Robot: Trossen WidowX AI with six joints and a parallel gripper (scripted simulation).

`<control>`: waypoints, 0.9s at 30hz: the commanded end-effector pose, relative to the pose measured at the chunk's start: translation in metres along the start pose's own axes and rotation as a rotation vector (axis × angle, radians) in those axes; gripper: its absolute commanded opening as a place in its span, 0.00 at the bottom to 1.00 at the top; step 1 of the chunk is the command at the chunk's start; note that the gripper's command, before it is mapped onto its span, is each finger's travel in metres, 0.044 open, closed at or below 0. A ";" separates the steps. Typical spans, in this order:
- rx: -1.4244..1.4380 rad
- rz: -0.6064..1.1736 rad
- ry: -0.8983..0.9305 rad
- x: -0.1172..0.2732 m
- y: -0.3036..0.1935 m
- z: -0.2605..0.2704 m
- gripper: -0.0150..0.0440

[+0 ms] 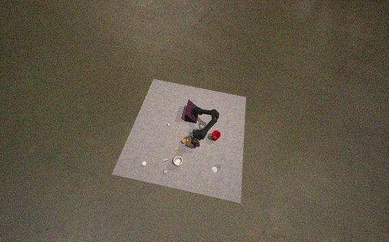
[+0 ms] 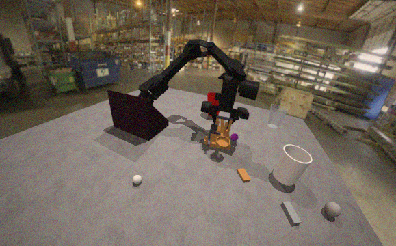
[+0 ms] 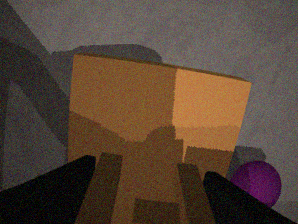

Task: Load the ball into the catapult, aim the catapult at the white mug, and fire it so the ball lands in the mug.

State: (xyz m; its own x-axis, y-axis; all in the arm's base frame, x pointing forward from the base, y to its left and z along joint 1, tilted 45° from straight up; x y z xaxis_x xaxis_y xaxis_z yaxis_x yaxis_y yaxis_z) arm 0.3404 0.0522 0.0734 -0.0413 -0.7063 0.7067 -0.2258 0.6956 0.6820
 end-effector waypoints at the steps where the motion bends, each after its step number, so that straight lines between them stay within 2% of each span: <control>1: 0.002 0.011 -0.021 0.039 -0.003 -0.002 0.25; 7: -0.047 0.012 -0.021 0.042 -0.007 0.002 0.25; 27: -0.722 0.007 -0.022 0.040 -0.058 0.051 0.25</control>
State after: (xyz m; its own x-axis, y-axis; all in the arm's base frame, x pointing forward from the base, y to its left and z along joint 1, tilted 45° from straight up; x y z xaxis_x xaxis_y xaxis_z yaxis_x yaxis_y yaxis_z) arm 0.3067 -0.0147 0.0585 -0.0570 -0.7048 0.7071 0.3794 0.6399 0.6683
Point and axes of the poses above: the point midway between the two fingers, 35 mm back from their tips, its own x axis back along the fingers, its own z axis across the jaws, y = z × x, the point moved 1 cm from there along x, back along the fingers, and after that the axes turned 1 degree about -x, right-handed, at the moved point
